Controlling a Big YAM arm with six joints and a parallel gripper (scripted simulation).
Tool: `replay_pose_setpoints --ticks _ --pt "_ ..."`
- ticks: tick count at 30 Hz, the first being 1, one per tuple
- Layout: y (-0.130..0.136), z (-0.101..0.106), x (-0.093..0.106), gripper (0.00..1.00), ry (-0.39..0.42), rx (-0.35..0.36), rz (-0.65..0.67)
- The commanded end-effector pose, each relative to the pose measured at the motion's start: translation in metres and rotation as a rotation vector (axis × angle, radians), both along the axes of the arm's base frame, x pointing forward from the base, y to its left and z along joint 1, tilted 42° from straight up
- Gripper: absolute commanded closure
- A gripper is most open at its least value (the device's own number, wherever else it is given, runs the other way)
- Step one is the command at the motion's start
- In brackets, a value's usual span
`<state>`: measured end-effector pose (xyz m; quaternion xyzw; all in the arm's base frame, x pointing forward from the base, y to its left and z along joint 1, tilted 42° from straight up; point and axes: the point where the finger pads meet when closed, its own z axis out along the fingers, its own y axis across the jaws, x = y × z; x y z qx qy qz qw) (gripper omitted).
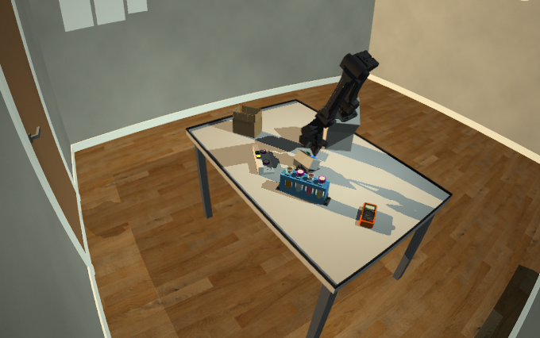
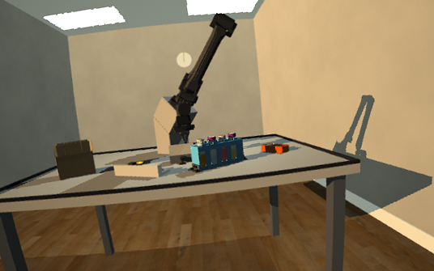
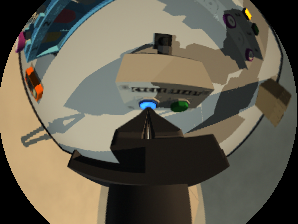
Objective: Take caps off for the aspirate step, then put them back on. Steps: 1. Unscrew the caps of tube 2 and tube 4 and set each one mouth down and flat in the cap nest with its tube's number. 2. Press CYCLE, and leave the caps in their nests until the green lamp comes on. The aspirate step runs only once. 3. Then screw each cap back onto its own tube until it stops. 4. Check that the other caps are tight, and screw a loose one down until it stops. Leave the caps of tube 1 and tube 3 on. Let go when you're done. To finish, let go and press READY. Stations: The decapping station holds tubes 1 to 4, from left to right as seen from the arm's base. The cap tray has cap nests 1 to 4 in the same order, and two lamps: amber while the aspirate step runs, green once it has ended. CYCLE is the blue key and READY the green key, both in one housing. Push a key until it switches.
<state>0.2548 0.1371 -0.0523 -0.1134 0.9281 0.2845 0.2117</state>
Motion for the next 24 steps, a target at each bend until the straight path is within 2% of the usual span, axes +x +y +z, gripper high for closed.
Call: replay_pose_setpoints --ticks 1,8,9,24 --pt "0.0054 0.0013 0.0072 1.00 -0.018 0.005 0.006" --pt "0.0009 0.0014 0.0029 1.00 -0.014 0.002 0.000" --pt "0.0057 0.0007 0.0075 1.00 -0.017 0.005 0.004" --pt "0.0063 0.0001 0.0077 1.00 -0.018 0.005 0.006"
